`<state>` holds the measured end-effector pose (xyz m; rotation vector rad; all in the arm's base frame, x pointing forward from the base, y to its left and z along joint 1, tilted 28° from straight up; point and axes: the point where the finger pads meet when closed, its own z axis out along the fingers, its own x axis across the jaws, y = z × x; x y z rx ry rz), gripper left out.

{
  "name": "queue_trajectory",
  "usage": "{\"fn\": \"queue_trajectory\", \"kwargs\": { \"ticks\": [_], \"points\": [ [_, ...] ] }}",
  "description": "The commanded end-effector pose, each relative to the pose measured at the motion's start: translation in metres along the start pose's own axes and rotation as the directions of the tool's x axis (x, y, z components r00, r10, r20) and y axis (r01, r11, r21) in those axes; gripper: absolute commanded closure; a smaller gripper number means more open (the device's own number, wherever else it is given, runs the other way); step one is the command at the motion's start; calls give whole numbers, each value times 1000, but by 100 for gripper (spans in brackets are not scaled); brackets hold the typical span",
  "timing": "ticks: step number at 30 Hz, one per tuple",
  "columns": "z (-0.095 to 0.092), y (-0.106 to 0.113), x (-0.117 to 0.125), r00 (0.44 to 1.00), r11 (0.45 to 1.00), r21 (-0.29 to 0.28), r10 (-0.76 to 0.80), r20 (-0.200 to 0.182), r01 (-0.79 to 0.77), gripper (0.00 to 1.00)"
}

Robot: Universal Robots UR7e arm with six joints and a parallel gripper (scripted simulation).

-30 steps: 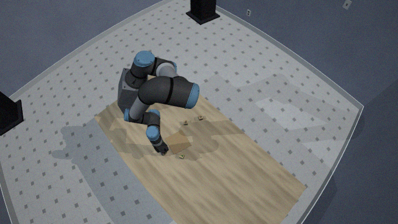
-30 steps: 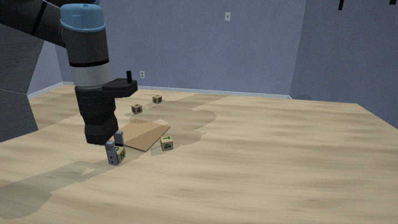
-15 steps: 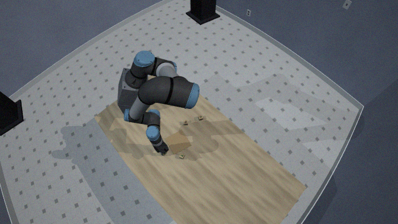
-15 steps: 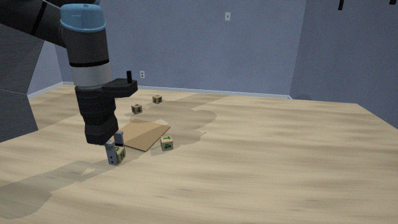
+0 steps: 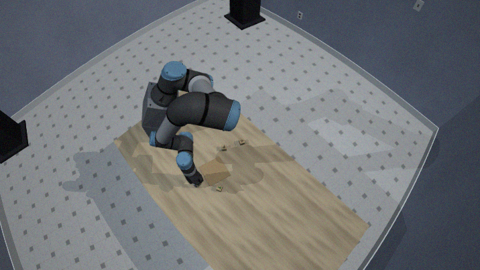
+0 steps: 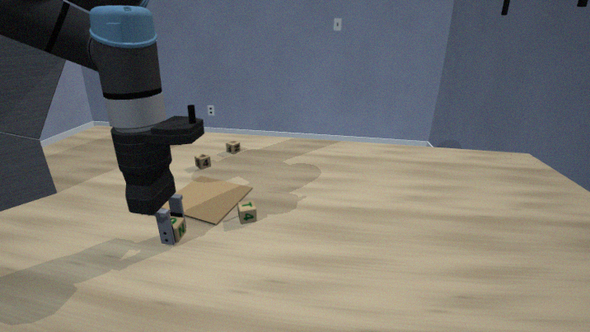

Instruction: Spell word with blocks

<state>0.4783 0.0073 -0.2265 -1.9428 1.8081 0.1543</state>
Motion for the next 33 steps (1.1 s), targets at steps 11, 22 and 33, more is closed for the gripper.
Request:
{"fn": "queue_trajectory", "kwargs": {
  "ticks": [11, 22, 33],
  "points": [
    [3, -2, 0, 1000, 1000, 2, -3, -1, 3, 43],
    [4, -1, 0, 1000, 1000, 2, -2, -1, 2, 43],
    [4, -2, 0, 1000, 1000, 2, -2, -1, 2, 43]
  ]
}}
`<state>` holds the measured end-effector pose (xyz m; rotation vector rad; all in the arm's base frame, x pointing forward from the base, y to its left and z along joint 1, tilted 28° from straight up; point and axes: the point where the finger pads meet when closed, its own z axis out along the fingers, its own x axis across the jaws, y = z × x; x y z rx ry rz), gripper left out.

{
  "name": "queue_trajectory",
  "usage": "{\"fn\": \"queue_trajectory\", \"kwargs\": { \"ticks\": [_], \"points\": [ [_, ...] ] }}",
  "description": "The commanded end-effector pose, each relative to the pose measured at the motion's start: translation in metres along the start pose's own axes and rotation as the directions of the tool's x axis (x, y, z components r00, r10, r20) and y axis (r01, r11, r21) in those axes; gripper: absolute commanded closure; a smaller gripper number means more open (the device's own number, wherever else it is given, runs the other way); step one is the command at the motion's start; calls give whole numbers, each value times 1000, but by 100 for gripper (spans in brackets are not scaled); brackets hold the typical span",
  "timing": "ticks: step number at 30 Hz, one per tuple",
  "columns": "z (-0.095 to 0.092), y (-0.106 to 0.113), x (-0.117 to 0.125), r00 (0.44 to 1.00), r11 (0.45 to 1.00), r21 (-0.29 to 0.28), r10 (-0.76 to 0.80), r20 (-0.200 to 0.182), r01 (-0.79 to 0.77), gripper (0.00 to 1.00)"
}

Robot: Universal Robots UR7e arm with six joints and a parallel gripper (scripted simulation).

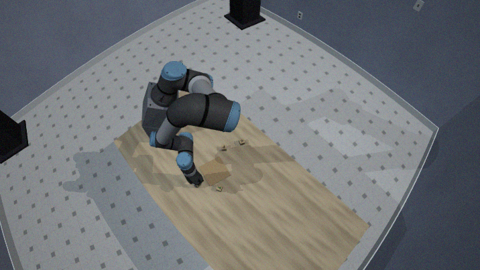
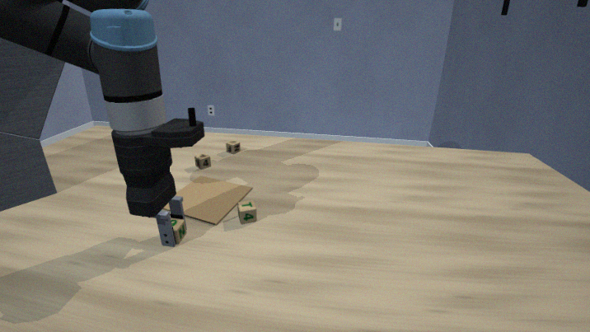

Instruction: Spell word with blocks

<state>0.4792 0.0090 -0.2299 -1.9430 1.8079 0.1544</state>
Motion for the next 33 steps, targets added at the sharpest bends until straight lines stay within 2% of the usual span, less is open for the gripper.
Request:
{"fn": "queue_trajectory", "kwargs": {
  "ticks": [1, 25, 26, 28, 29, 31, 32, 33],
  "points": [
    [0, -2, 0, 1000, 1000, 2, -2, -1, 2, 43],
    [0, -2, 0, 1000, 1000, 2, -2, -1, 2, 43],
    [0, -2, 0, 1000, 1000, 2, -2, -1, 2, 37],
    [0, -2, 0, 1000, 1000, 2, -2, -1, 2, 37],
    [0, -2, 0, 1000, 1000, 2, -2, -1, 2, 31],
    [0, -2, 0, 1000, 1000, 2, -2, -1, 2, 31],
    [0, -2, 0, 1000, 1000, 2, -2, -1, 2, 25],
    [0, -2, 0, 1000, 1000, 2, -2, -1, 2, 25]
  ]
}}
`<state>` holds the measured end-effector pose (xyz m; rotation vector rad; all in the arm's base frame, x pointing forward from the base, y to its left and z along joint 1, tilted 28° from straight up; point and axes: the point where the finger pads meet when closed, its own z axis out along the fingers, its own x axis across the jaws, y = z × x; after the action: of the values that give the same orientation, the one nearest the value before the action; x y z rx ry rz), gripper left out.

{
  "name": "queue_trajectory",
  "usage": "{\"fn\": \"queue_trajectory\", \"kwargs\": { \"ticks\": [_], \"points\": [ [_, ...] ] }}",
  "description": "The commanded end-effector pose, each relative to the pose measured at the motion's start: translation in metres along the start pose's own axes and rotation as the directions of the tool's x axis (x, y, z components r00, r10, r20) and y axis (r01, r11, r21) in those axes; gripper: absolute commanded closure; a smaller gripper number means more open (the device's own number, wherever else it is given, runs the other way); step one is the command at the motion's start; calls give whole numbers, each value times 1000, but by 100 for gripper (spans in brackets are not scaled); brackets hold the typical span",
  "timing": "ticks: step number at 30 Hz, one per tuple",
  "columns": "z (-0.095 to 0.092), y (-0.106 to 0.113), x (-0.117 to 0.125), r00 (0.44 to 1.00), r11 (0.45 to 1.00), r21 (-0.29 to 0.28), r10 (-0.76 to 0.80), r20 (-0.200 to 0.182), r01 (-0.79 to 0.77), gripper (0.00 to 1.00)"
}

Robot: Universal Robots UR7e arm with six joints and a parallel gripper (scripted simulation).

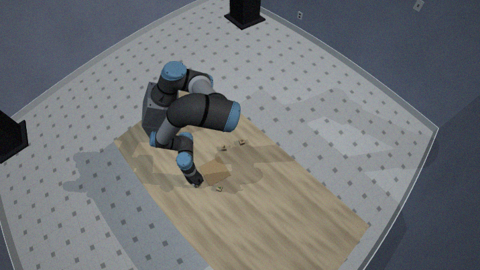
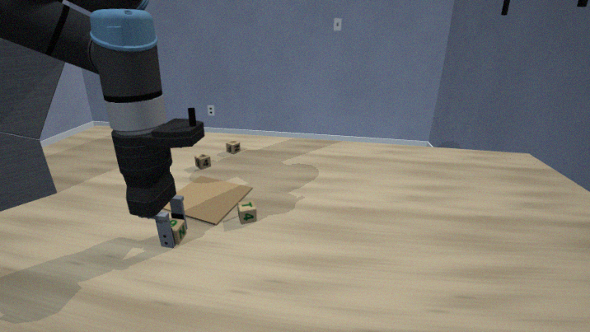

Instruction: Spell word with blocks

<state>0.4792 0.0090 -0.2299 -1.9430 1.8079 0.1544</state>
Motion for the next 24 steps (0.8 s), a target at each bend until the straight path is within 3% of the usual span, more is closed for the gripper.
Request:
{"fn": "queue_trajectory", "kwargs": {
  "ticks": [1, 5, 17, 24],
  "points": [
    [0, -2, 0, 1000, 1000, 2, -2, -1, 2, 25],
    [0, -2, 0, 1000, 1000, 2, -2, -1, 2, 13],
    [0, -2, 0, 1000, 1000, 2, -2, -1, 2, 13],
    [-10, 0, 0, 1000, 1000, 1, 1, 0, -1, 13]
  ]
}}
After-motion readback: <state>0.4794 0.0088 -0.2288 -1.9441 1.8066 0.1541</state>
